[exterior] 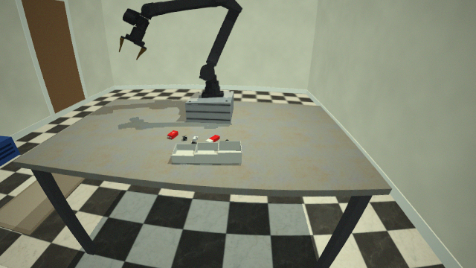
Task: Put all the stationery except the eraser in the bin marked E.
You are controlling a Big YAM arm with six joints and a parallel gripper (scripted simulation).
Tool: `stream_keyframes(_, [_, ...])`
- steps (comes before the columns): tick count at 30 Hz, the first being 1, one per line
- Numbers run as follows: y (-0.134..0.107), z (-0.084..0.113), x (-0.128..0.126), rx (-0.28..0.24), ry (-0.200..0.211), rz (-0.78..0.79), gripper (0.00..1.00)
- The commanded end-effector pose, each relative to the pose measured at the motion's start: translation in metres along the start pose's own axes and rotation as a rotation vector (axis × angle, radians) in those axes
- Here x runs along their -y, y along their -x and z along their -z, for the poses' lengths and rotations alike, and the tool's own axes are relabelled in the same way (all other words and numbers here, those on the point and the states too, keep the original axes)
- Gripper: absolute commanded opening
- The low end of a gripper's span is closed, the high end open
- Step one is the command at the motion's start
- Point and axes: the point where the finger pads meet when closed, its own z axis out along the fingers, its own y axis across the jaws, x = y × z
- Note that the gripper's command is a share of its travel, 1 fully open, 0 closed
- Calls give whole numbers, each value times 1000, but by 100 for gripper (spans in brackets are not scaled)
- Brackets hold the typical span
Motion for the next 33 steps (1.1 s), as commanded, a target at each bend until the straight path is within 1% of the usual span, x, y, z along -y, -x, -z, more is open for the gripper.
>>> stream_keyframes(1, [1,3,-3,4,10,1,100])
stream_keyframes(17, [1,3,-3,4,10,1,100])
stream_keyframes(18, [0,0,0,0,0,0,8])
stream_keyframes(33, [0,0,0,0,0,0,8])
